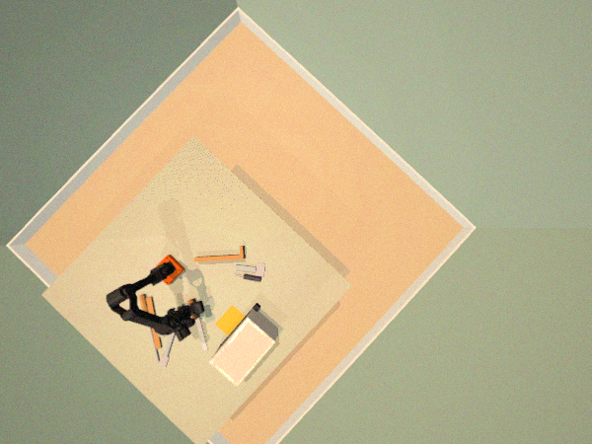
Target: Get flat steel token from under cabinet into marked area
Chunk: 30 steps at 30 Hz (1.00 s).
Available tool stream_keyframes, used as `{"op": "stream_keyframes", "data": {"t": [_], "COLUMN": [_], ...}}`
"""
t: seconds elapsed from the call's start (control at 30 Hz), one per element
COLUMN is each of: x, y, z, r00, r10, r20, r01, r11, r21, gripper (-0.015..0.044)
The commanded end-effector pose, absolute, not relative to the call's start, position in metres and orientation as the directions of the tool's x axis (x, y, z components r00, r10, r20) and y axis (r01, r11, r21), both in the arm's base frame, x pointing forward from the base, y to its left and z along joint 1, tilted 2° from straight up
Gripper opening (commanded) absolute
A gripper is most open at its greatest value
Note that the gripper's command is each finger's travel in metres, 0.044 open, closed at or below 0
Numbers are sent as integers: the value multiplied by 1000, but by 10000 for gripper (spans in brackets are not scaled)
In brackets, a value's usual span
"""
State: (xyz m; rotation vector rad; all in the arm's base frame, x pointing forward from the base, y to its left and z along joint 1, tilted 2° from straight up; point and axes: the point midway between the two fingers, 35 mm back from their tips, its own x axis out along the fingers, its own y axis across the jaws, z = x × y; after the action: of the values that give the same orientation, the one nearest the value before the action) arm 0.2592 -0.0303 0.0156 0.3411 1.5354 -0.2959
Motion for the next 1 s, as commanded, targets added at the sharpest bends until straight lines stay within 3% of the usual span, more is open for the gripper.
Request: {"op": "stream_keyframes", "data": {"t": [0.0,0.97], "x": [260,258], "y": [-36,-60], "z": [16,16], "r00": [20,20], "r10": [23,20], "r20": [-1000,-1000], "r01": [397,397], "r11": [917,917], "r21": [29,27], "gripper": [0,0]}}
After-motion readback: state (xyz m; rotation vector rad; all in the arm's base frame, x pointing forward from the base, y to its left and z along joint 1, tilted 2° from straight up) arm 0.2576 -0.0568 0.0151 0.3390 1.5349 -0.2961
